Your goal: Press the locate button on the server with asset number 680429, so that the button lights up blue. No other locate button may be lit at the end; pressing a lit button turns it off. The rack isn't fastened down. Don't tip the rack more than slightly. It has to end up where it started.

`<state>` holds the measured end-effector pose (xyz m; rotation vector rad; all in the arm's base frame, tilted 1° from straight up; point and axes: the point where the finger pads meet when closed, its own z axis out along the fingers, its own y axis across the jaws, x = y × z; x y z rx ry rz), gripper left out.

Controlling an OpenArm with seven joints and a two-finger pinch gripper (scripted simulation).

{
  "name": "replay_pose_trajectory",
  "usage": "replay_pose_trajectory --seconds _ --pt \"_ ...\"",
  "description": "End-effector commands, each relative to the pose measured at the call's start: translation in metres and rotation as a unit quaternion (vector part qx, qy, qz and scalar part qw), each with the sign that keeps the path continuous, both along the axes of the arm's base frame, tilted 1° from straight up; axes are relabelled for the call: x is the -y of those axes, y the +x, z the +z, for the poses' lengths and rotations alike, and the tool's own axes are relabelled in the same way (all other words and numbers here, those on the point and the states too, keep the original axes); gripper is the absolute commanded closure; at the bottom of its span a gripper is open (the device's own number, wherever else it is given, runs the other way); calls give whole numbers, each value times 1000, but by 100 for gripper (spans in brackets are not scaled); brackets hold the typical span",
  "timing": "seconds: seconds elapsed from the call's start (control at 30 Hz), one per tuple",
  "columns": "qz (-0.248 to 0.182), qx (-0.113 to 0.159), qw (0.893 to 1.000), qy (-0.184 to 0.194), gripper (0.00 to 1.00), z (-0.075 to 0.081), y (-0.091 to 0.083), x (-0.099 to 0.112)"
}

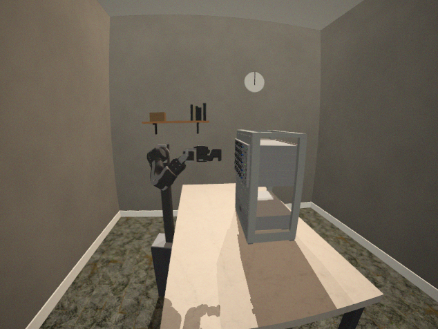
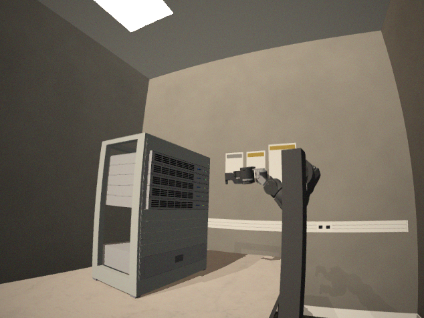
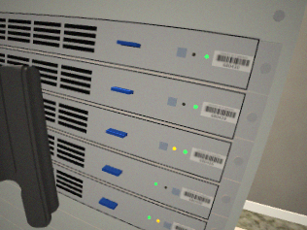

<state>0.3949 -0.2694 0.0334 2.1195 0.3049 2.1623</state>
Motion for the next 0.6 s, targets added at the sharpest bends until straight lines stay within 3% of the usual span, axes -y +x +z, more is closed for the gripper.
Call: replay_pose_trajectory --seconds 0.0,0.33,0.4,0.57 --pt "-5 10 1000 -20 40 5 0 0" --pt "-20 29 986 -163 40 14 2 -11" --pt "-20 29 986 -163 40 14 2 -11" --pt "-25 38 969 -243 40 17 2 -17"
